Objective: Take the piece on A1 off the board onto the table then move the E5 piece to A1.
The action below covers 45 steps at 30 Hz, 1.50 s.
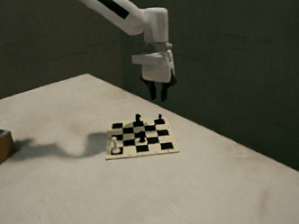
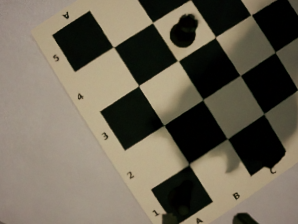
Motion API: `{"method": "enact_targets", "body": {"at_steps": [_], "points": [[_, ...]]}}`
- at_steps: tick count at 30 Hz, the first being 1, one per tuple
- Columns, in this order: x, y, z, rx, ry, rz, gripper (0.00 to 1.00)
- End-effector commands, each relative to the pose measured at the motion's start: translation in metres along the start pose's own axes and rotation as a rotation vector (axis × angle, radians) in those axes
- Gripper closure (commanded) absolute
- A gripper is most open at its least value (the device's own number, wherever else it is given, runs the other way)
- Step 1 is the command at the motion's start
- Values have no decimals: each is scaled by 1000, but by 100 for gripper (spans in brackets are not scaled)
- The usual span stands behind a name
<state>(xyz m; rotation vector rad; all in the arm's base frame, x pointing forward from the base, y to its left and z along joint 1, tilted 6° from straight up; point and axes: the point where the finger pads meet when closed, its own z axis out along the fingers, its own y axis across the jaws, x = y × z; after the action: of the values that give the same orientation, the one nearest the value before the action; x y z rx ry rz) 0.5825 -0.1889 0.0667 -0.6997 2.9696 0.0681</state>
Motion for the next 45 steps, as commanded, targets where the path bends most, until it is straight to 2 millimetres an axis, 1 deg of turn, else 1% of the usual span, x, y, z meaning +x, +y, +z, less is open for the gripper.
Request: {"method": "enact_targets", "body": {"at_steps": [1, 14, 29, 45], "points": [[-1, -1, -1, 4, -4, 0, 65], [-2, -1, 9, 4, -4, 0, 65], [-2, -2, 33, 4, -4, 0, 65], [-3, -2, 48, 4, -4, 0, 65]]}}
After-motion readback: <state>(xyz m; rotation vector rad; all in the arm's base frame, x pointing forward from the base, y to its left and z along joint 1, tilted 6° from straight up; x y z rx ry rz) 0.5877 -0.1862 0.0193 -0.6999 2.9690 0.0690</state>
